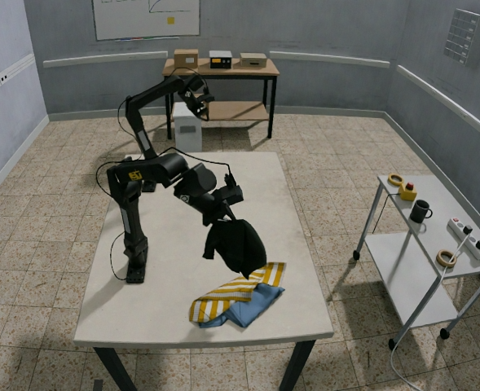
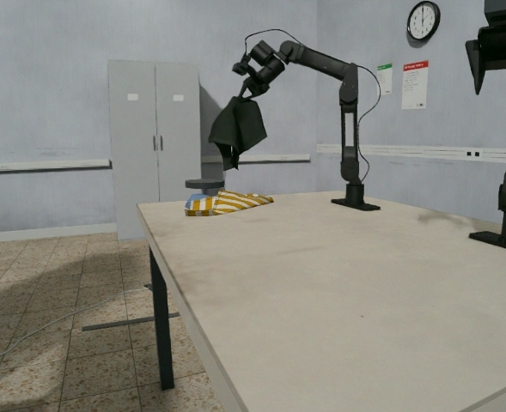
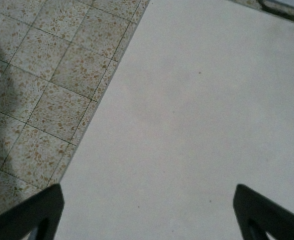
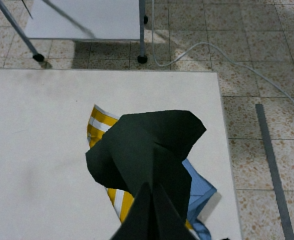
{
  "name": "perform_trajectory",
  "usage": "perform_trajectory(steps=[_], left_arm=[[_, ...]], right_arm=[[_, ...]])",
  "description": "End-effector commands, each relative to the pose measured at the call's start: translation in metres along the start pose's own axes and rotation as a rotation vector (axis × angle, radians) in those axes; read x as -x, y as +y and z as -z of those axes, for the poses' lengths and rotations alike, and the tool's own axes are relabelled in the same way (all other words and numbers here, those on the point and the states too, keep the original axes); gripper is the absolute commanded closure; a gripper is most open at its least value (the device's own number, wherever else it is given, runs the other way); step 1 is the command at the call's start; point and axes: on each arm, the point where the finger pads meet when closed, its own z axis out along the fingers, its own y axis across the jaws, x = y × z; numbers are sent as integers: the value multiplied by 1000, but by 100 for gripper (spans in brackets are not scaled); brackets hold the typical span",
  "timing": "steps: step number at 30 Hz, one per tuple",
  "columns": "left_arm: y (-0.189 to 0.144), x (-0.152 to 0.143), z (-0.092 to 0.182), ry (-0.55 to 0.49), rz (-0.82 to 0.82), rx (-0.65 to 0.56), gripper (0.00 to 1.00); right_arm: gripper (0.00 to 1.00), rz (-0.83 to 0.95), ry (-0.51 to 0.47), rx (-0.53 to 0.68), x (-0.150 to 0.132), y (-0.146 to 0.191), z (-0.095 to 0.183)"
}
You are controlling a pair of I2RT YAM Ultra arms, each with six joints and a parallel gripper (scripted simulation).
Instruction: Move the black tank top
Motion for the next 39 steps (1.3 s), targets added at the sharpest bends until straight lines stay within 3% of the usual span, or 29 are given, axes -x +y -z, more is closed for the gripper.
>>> perform_trajectory(steps=[1,12,39], left_arm=[[0,4,11,-36,-9,3,8],[0,4,11,-36,-9,3,8],[0,4,11,-36,-9,3,8]], right_arm=[[100,-1,-32,-31,11,17,8],[100,0,-40,-40,22,54,8],[100,-22,-28,-30,14,161,5]])
